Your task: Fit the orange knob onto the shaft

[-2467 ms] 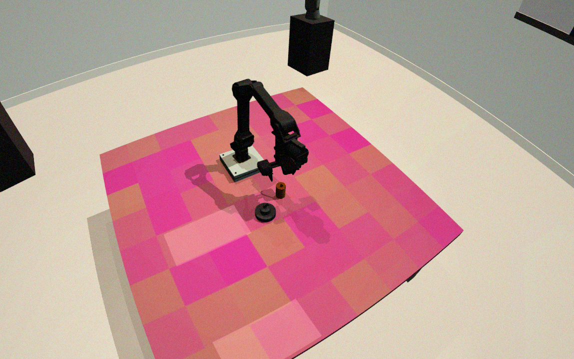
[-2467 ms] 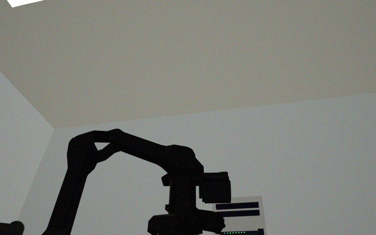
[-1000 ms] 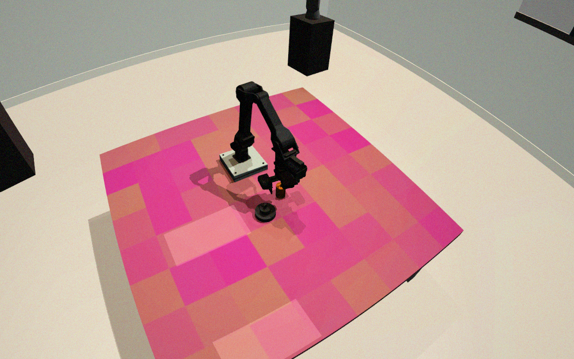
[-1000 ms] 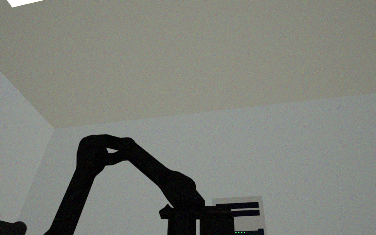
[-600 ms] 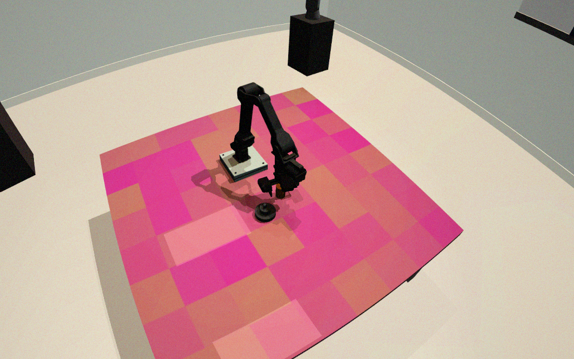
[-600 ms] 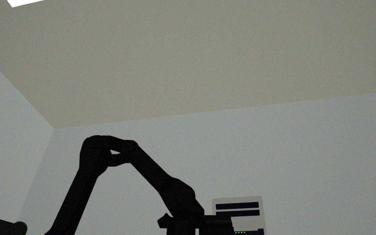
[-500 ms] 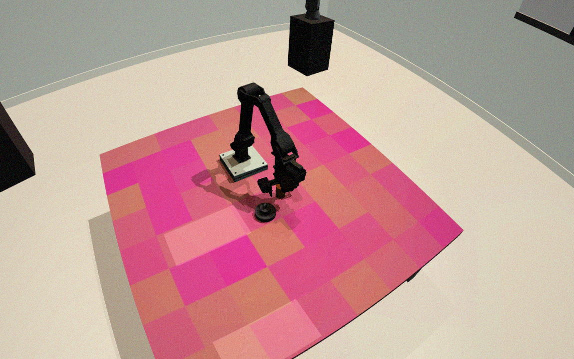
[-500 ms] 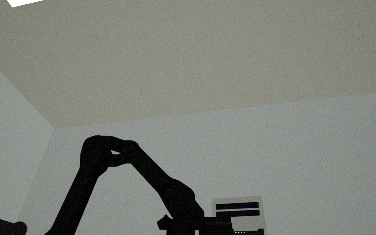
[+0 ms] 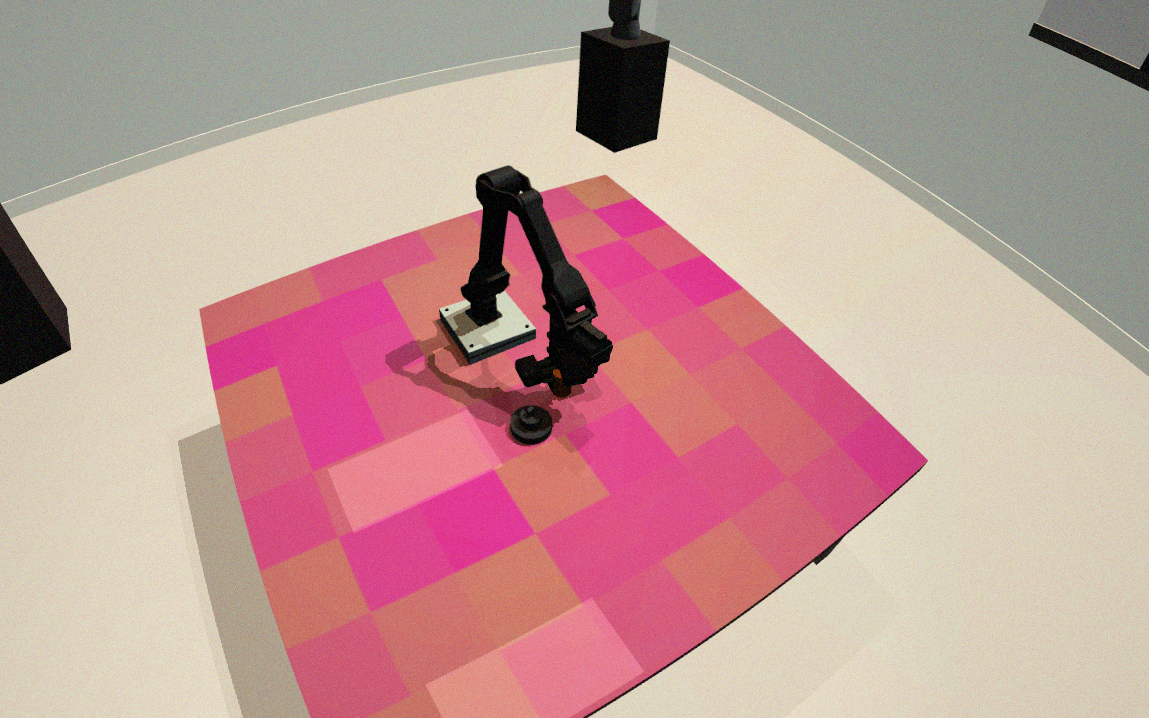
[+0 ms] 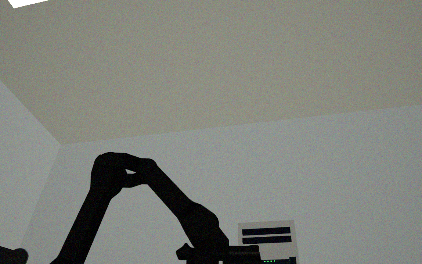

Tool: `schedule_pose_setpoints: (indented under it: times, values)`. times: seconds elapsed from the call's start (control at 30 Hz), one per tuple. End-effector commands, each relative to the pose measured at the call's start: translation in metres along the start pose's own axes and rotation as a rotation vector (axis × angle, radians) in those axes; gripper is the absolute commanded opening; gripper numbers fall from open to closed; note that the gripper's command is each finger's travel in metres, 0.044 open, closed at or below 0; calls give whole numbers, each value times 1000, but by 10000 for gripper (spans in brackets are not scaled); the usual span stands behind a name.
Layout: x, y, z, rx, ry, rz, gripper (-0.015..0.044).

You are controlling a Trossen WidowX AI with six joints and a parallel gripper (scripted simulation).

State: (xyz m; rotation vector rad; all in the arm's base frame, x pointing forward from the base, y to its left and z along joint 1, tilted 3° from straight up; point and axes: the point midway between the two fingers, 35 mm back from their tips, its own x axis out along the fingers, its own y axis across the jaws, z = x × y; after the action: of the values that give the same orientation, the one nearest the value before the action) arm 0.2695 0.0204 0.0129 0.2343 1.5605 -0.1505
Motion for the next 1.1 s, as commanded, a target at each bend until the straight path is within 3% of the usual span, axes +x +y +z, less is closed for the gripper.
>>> schedule_pose_setpoints:
  times: [0.0, 0.1, 0.83, 1.07]
  values:
    - [0, 0, 0, 6, 0, -3, 65]
    - [-12, 1, 3, 6, -1, -3, 0]
    - [-136, 4, 1, 6, -1, -3, 0]
    - [-139, 3, 2, 6, -1, -3, 0]
